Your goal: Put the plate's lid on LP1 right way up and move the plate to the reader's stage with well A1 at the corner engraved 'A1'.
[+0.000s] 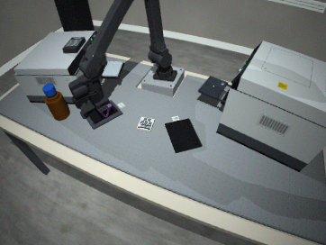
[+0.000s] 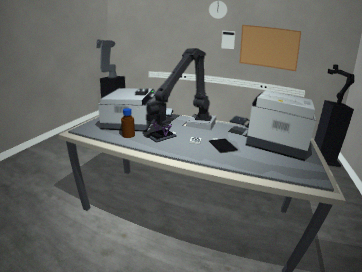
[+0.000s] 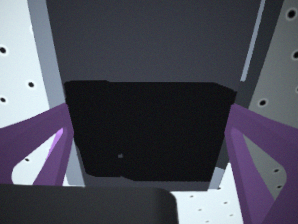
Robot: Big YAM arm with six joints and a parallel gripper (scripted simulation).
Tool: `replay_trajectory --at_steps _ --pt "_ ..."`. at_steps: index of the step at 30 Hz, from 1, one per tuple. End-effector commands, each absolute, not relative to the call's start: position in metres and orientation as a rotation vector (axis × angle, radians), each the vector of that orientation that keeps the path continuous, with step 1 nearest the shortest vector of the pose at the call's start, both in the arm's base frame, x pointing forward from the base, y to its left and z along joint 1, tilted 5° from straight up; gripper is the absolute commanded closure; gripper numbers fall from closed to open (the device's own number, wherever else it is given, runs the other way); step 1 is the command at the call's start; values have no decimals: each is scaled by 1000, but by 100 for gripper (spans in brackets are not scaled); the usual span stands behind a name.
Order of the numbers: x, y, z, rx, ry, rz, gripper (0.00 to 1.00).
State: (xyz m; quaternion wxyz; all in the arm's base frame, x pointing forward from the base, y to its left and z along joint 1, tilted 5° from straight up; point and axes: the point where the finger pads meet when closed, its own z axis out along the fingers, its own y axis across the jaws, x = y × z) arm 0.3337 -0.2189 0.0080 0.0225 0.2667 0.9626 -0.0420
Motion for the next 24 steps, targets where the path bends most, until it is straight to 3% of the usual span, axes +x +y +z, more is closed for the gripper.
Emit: replay_trajectory --at_steps 1,24 --pt "335 -214 -4 829 2989 -121 15" --pt "333 -218 -12 829 2989 -121 15"
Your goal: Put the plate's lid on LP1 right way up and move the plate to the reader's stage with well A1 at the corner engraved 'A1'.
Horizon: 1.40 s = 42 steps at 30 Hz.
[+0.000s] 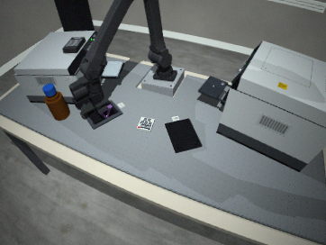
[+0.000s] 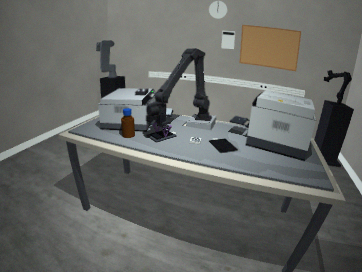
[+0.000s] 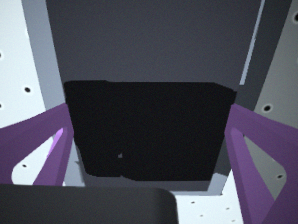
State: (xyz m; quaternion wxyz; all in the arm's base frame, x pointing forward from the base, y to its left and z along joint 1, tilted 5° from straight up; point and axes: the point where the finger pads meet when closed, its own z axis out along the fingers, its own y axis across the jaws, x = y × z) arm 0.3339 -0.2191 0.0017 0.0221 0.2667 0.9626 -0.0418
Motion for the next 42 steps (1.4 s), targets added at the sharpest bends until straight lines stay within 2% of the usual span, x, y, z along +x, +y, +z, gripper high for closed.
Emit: replay_trajectory --at_steps 1,42 --pt "333 -218 -12 829 2989 -121 15" --pt "328 -222 -19 827 3005 -122 15"
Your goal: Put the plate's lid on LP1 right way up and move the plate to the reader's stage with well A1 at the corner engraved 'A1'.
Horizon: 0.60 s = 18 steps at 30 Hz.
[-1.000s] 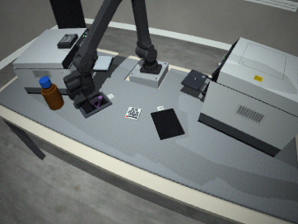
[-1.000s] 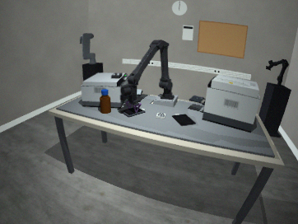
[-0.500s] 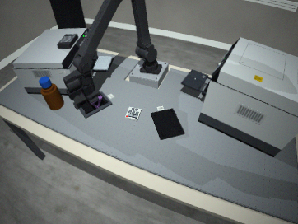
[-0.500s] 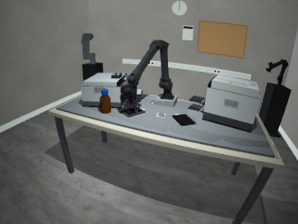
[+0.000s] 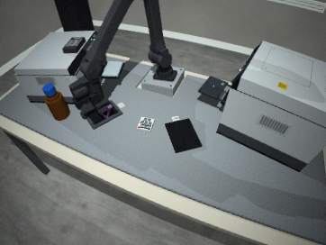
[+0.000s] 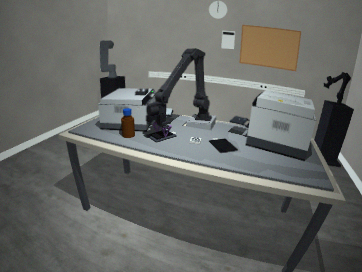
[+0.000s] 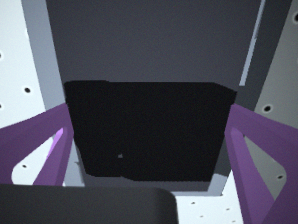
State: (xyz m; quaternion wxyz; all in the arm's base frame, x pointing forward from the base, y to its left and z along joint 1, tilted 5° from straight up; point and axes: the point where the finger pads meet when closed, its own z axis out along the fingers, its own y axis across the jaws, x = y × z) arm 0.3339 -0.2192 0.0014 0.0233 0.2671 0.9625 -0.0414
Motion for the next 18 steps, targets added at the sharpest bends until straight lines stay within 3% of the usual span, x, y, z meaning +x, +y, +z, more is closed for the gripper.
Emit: replay_trajectory --at_steps 1,18 --pt "328 -222 -19 827 3005 -123 15" --pt "325 -223 -22 820 3017 -131 15"
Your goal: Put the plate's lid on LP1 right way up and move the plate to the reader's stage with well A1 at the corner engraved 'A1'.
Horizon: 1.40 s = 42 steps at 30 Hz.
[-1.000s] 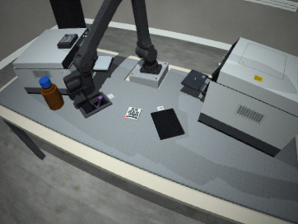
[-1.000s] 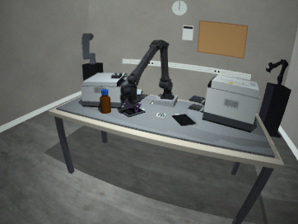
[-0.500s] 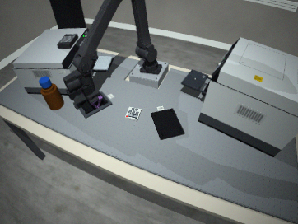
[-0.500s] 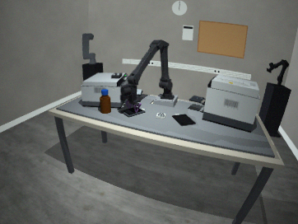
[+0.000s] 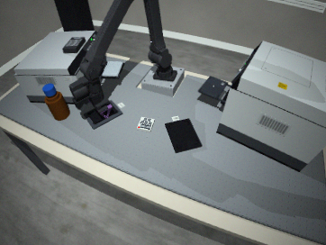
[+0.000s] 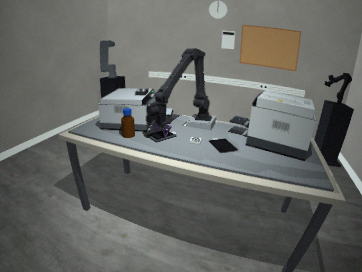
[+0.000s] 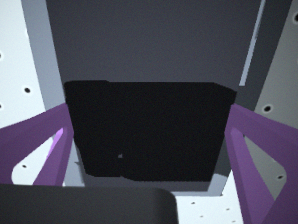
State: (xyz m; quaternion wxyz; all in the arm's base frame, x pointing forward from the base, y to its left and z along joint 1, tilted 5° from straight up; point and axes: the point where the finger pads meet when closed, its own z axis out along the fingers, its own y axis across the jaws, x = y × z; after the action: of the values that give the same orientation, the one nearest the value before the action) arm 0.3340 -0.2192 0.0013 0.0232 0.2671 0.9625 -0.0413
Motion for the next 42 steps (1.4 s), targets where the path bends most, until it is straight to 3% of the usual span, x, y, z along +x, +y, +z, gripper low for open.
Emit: replay_trajectory --at_steps 1,42 --pt "325 -223 -22 819 3018 -131 15" --pt "354 -227 37 806 2932 -154 15"
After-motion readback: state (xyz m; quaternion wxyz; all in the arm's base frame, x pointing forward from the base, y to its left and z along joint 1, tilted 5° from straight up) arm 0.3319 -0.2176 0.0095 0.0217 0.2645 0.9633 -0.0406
